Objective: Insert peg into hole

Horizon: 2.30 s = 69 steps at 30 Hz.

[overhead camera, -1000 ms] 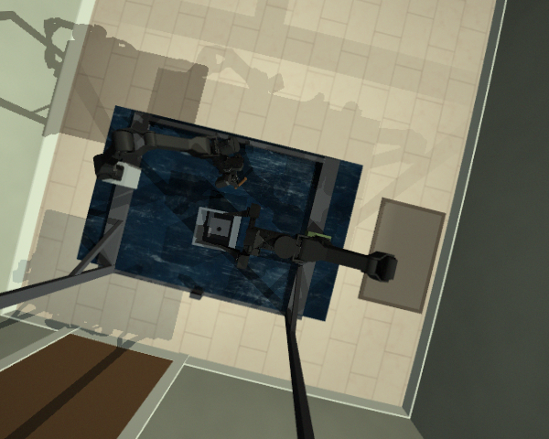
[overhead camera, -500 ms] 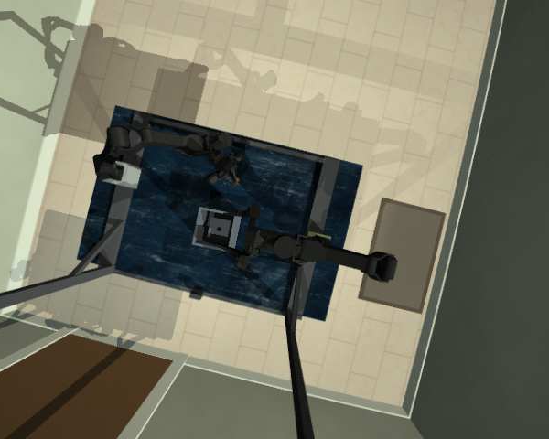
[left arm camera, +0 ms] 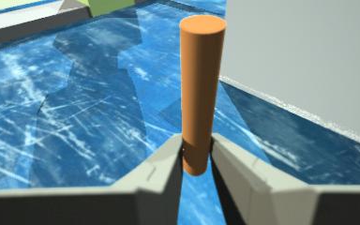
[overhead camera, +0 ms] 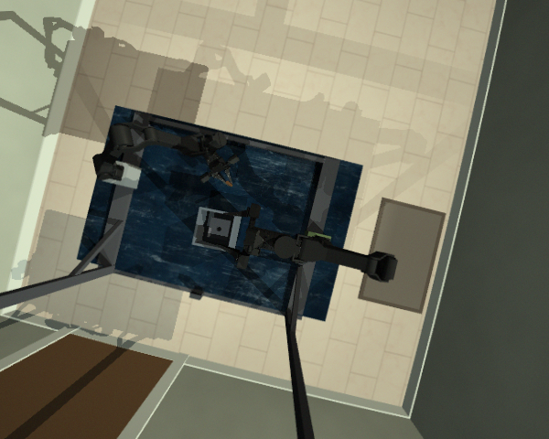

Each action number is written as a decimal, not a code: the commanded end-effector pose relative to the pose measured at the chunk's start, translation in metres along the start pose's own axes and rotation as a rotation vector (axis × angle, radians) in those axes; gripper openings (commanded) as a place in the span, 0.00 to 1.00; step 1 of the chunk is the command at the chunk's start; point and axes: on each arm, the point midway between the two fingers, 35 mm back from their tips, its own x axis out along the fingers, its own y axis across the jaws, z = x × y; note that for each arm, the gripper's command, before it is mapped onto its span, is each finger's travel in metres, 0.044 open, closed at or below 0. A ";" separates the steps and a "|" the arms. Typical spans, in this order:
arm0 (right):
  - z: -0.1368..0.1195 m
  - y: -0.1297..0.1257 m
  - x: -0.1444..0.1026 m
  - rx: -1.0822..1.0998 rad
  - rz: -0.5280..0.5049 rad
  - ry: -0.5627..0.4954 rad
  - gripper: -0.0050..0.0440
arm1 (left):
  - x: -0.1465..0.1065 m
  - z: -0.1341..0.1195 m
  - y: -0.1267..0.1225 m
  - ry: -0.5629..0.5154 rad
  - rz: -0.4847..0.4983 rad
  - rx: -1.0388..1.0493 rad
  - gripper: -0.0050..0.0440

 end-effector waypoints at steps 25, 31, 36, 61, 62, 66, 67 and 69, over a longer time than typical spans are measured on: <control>0.005 0.000 -0.002 0.002 -0.003 -0.014 1.00 | 0.009 -0.016 0.003 -0.002 -0.001 0.003 0.23; 0.005 0.000 -0.002 0.002 -0.003 -0.014 1.00 | 0.011 -0.020 0.003 -0.002 -0.001 0.003 0.23; 0.005 0.000 -0.002 0.002 -0.003 -0.014 1.00 | 0.013 -0.024 0.002 -0.004 -0.004 0.001 0.23; 0.005 0.000 -0.002 0.002 -0.003 -0.014 1.00 | 0.017 -0.032 -0.001 -0.003 -0.010 -0.006 0.36; 0.005 0.000 -0.002 0.002 -0.003 -0.014 1.00 | 0.017 -0.032 -0.001 -0.003 -0.010 -0.006 0.36; 0.005 0.000 -0.002 0.002 -0.003 -0.014 1.00 | 0.017 -0.032 -0.001 -0.003 -0.010 -0.006 0.36; 0.005 0.000 -0.002 0.002 -0.003 -0.014 1.00 | 0.017 -0.032 -0.001 -0.003 -0.010 -0.006 0.36; 0.005 0.000 -0.002 0.002 -0.003 -0.014 1.00 | 0.017 -0.032 -0.001 -0.003 -0.010 -0.006 0.36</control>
